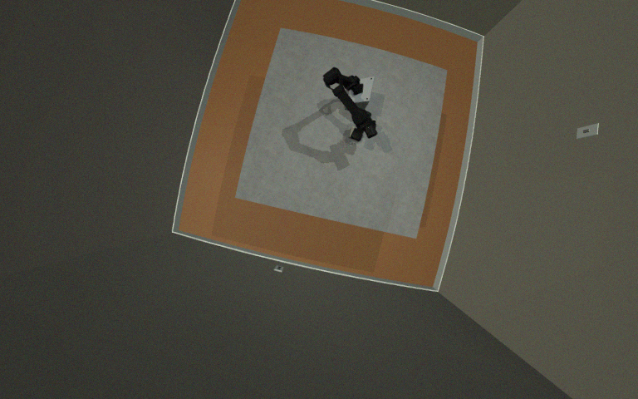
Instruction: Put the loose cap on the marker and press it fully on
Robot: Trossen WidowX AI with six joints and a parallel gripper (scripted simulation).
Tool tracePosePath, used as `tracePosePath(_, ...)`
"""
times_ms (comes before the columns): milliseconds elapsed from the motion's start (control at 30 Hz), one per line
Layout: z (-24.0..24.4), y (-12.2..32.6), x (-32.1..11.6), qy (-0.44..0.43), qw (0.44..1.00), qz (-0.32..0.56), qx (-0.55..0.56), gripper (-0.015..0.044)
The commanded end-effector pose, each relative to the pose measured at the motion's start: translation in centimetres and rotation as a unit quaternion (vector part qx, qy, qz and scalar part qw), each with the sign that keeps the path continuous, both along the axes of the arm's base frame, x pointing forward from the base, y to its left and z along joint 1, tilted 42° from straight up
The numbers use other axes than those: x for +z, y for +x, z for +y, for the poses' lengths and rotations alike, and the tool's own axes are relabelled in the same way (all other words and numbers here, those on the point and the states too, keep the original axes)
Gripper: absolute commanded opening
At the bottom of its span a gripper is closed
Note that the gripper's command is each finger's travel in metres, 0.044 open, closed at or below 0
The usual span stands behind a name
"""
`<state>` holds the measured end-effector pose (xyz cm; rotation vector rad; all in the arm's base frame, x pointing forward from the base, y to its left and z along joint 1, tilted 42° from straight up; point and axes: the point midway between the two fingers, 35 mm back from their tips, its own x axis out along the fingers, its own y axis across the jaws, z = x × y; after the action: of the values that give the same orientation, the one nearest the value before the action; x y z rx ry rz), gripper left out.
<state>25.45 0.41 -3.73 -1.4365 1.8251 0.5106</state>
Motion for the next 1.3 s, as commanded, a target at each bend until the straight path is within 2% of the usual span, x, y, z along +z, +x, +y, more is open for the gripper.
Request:
tracePosePath(0, -0.5, -0.2, -0.5, -0.004, 1.000, 0.004, 0.002, 0.0000)
tracePosePath(867, -2.4, -0.6, -2.5, -0.005, 1.000, 0.004, 0.002, 0.0000)
tracePosePath(1267, -2.3, -0.6, -2.5, -0.002, 1.000, 0.003, 0.000, 0.0315)
